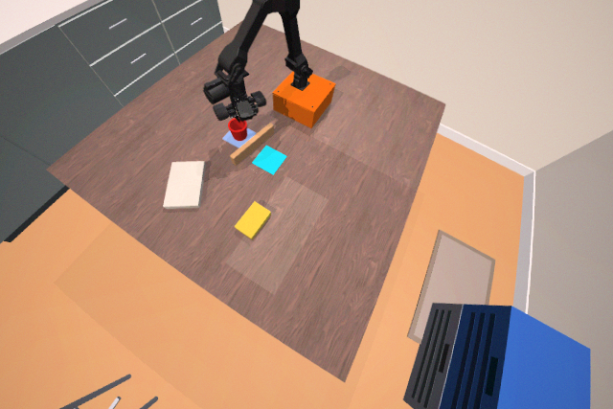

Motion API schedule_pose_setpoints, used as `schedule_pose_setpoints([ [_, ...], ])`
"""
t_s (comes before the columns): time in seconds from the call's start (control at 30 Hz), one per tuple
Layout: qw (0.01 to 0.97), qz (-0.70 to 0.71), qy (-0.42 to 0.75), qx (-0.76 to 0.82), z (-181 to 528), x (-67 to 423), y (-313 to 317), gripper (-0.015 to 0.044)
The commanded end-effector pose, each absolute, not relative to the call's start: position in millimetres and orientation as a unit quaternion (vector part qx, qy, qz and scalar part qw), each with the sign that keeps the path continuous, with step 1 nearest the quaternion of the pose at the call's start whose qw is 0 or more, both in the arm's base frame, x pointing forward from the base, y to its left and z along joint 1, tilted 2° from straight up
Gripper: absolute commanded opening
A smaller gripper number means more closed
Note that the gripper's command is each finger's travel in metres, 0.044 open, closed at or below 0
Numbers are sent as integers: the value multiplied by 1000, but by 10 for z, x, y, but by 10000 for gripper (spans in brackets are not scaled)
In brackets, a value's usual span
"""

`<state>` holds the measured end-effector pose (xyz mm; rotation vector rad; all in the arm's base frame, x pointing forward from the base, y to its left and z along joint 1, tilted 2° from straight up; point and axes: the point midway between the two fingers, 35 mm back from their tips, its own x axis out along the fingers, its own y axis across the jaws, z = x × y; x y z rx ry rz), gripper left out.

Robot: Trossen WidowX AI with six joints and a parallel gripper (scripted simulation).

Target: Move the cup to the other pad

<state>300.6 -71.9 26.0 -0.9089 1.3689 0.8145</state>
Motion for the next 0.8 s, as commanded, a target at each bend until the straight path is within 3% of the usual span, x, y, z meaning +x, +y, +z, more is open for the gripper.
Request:
schedule_pose_setpoints([
  [0.0, 605, 357, 594, -391, 148, 2992, -715, 148],
  [0.77, 605, 357, 594, -391, -221, 2982, -719, 148],
])
